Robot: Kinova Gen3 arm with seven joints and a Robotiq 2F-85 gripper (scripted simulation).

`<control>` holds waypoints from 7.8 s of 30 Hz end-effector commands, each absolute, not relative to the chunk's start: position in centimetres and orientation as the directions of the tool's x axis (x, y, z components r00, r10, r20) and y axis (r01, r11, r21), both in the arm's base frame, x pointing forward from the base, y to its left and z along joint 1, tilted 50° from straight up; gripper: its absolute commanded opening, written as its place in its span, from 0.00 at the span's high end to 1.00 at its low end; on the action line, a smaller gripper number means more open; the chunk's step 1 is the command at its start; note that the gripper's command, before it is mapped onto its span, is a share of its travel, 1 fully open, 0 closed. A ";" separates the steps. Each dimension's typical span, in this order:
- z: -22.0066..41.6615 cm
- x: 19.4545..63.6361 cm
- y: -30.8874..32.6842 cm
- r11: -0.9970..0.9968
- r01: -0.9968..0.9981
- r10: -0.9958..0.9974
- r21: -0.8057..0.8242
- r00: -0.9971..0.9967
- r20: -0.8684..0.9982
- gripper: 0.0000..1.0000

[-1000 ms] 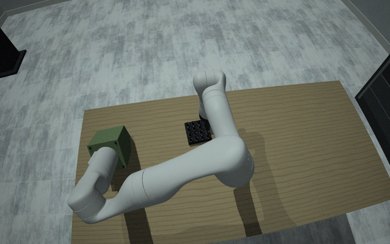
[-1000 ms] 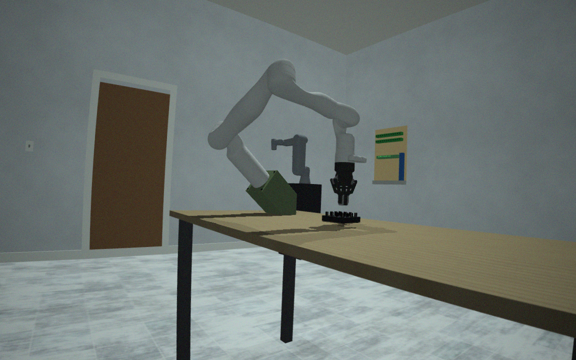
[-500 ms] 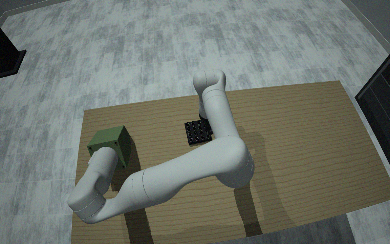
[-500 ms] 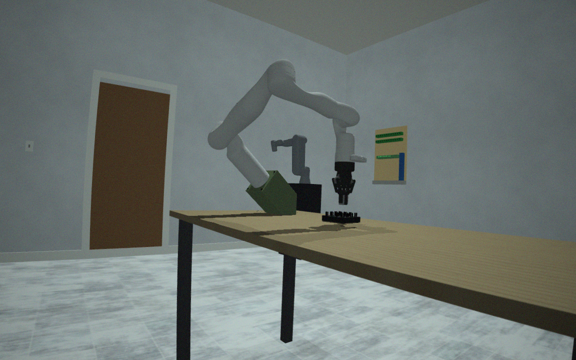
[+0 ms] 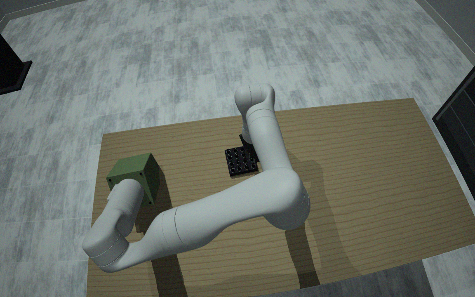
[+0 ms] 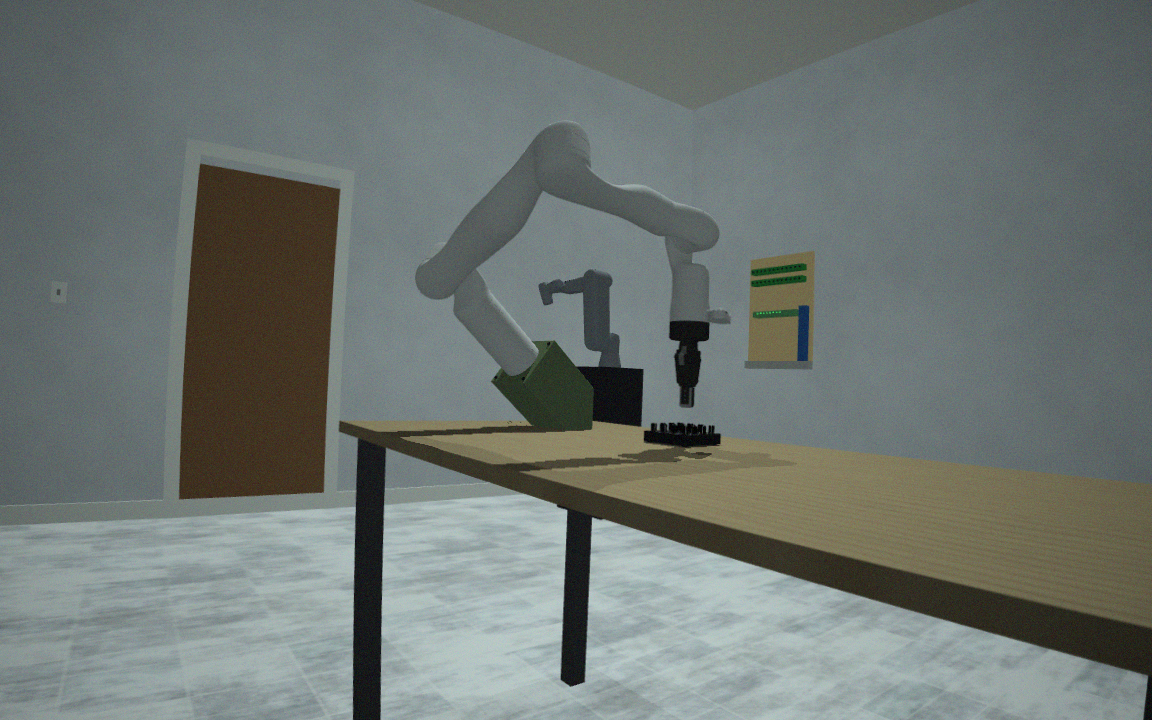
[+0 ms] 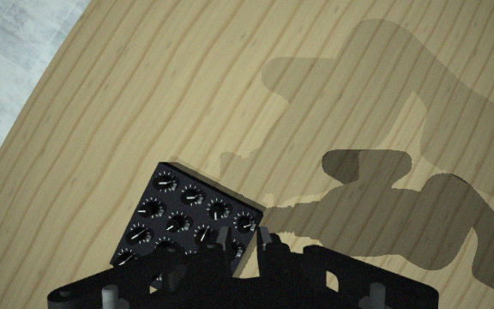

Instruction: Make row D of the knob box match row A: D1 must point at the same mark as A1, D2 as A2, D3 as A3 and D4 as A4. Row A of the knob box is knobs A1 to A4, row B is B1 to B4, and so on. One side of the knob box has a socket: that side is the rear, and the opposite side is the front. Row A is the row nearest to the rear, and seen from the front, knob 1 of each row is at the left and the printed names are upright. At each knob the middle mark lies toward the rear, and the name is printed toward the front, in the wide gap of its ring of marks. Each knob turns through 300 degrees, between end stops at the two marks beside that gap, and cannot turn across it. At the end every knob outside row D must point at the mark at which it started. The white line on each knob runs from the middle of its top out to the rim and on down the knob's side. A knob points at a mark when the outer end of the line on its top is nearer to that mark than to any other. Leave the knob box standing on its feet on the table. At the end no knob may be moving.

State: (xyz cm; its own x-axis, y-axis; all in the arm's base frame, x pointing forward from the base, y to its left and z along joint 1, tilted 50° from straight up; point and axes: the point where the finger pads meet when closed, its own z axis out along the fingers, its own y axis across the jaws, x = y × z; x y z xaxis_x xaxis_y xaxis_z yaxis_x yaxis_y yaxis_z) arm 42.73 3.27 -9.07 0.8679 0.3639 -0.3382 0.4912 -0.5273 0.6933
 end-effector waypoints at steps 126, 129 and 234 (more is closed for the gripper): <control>-9.5 42.7 2.8 0.163 0.983 0.621 -0.086 -0.170 -0.765 0.81; -9.7 42.8 2.5 0.163 0.983 0.621 -0.086 -0.170 -0.765 0.81; -11.8 43.0 -0.1 0.163 0.983 0.621 -0.086 -0.170 -0.765 0.81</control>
State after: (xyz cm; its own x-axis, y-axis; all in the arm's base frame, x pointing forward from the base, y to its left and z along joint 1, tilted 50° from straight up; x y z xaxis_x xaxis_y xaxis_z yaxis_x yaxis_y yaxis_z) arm 43.03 -0.15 -11.87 -0.1698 0.6204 -0.7657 0.9830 0.1615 -0.0872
